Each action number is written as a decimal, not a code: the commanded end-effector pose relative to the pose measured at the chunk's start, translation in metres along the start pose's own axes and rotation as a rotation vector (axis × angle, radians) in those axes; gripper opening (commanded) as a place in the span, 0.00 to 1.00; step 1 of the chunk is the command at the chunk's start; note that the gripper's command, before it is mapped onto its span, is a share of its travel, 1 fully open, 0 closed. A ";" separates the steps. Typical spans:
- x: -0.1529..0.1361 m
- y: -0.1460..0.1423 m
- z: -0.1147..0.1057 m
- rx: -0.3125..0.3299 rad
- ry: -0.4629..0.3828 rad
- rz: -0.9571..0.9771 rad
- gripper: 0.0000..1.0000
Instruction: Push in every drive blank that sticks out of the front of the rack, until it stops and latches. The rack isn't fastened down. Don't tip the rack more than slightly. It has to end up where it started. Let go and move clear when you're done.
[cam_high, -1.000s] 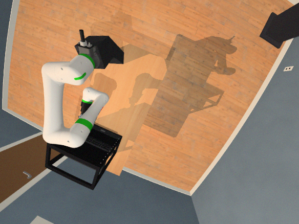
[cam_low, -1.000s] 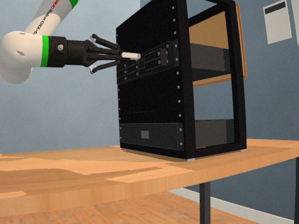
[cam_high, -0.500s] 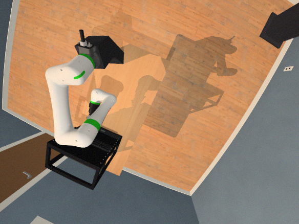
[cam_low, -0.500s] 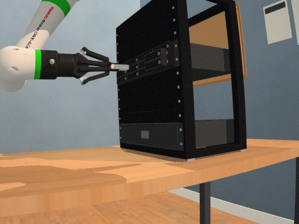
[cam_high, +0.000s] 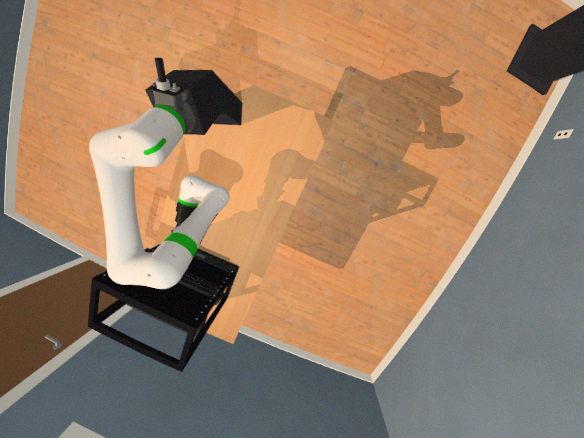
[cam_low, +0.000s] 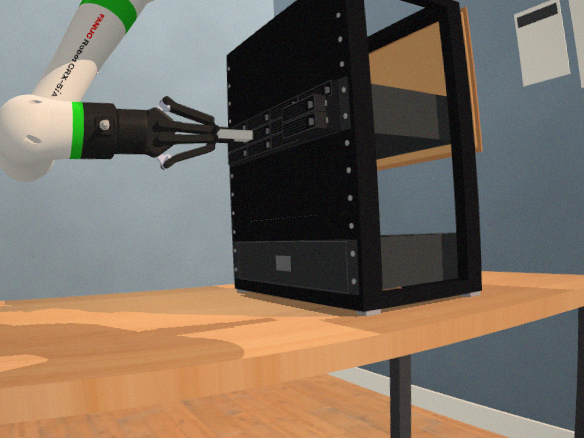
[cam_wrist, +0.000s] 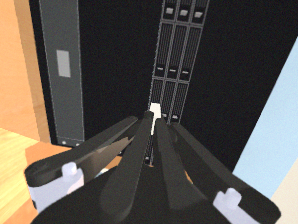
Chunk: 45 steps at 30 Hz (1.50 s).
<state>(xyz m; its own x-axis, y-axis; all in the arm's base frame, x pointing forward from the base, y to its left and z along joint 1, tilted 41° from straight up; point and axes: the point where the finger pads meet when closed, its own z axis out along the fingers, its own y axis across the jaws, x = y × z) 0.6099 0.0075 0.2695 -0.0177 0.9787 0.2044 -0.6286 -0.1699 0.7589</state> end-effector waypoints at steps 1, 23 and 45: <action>0.000 0.001 0.016 -0.001 0.000 0.000 0.10; 0.000 0.001 0.031 -0.001 0.000 0.000 0.10; 0.000 0.001 0.032 -0.001 0.000 0.000 0.10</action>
<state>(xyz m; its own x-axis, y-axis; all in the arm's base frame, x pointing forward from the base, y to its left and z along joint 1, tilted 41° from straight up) 0.6339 0.0039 0.2884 -0.0176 0.9787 0.2045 -0.6284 -0.1699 0.7591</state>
